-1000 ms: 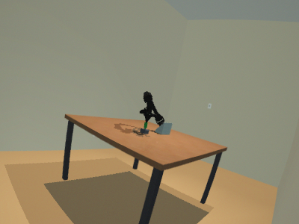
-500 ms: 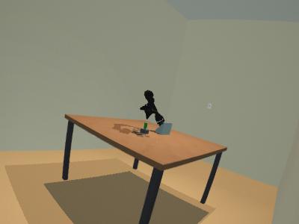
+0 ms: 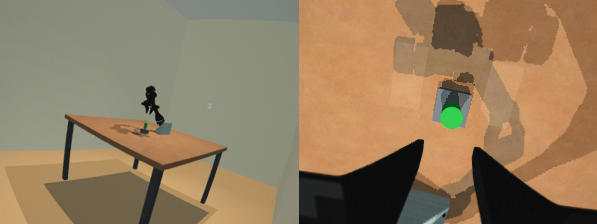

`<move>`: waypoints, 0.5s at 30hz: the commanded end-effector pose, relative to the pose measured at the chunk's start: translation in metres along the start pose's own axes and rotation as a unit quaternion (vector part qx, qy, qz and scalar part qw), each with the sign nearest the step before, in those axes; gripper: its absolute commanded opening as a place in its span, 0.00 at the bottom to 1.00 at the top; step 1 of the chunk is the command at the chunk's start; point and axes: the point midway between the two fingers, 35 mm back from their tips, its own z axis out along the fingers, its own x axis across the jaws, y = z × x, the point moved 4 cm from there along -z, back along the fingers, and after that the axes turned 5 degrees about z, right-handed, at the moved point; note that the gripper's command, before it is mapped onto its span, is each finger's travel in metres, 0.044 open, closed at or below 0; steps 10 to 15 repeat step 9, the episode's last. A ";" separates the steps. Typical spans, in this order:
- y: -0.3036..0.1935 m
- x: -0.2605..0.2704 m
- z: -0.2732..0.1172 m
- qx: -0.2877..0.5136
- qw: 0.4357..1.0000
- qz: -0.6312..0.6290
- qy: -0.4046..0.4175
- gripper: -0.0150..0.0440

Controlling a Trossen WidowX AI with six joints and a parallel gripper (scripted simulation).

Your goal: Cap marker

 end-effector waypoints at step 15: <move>0.000 0.000 -0.001 0.002 1.000 0.003 0.001 1.00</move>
